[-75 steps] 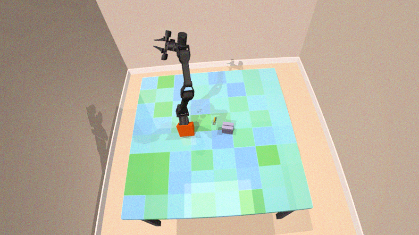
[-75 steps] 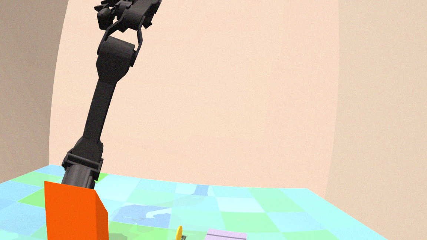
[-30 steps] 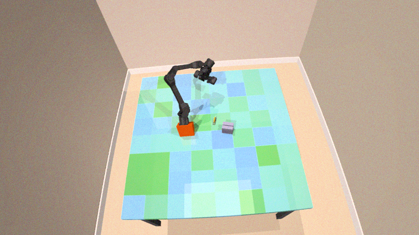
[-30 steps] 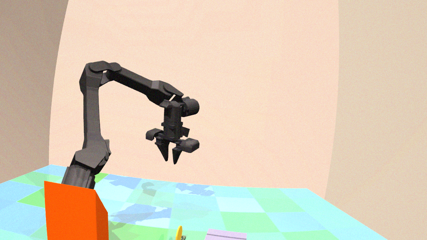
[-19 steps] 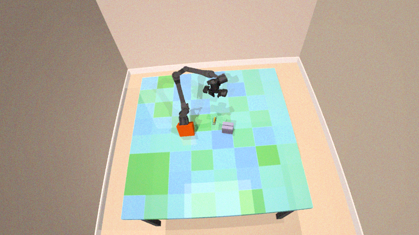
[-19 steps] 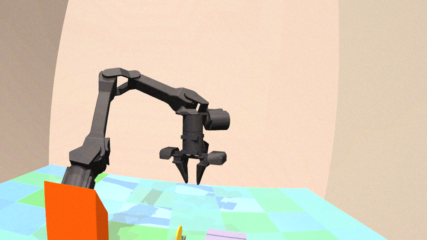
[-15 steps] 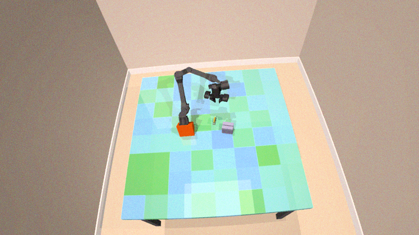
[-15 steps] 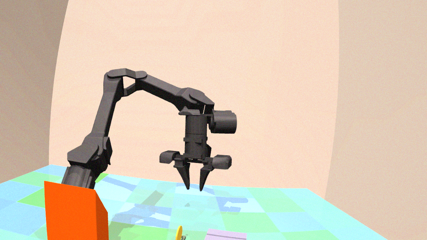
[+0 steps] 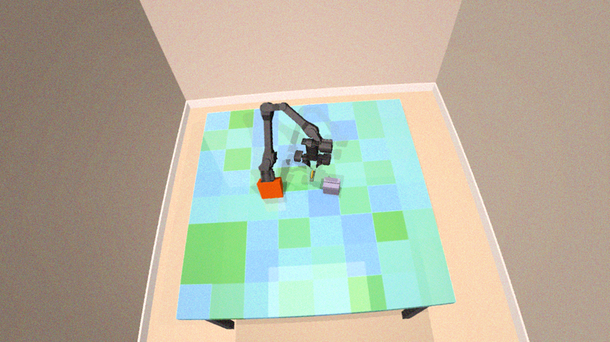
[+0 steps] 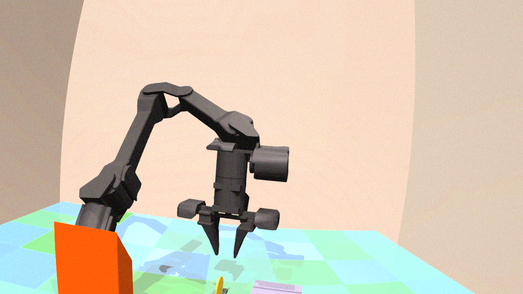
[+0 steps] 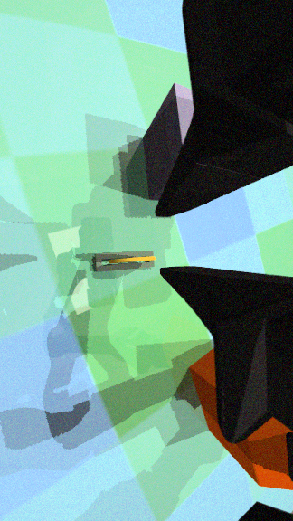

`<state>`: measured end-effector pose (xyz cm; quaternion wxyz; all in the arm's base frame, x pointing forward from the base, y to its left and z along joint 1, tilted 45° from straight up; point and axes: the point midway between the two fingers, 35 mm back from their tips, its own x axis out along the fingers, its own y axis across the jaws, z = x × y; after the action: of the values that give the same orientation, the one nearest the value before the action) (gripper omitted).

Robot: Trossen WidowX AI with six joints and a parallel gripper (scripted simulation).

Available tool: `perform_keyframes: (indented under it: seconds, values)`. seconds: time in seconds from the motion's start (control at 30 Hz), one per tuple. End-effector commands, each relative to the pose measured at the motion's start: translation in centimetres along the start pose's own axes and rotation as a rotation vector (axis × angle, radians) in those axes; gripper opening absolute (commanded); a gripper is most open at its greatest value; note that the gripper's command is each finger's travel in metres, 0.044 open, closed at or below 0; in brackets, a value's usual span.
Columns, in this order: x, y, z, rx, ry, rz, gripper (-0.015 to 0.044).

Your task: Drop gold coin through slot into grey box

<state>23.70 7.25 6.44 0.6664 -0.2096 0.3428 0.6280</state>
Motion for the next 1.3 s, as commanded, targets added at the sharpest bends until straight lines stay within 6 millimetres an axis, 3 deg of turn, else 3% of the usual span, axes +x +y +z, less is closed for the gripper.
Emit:
perform_keyframes:
  seconds: [0.0, 1.27]
  values:
    - [1.7, 0.6, -0.1, 0.008, -0.006, 0.017, 0.0161]
    - [7.9, 0.9, -0.1, 0.008, -0.007, 0.017, 0.0161]
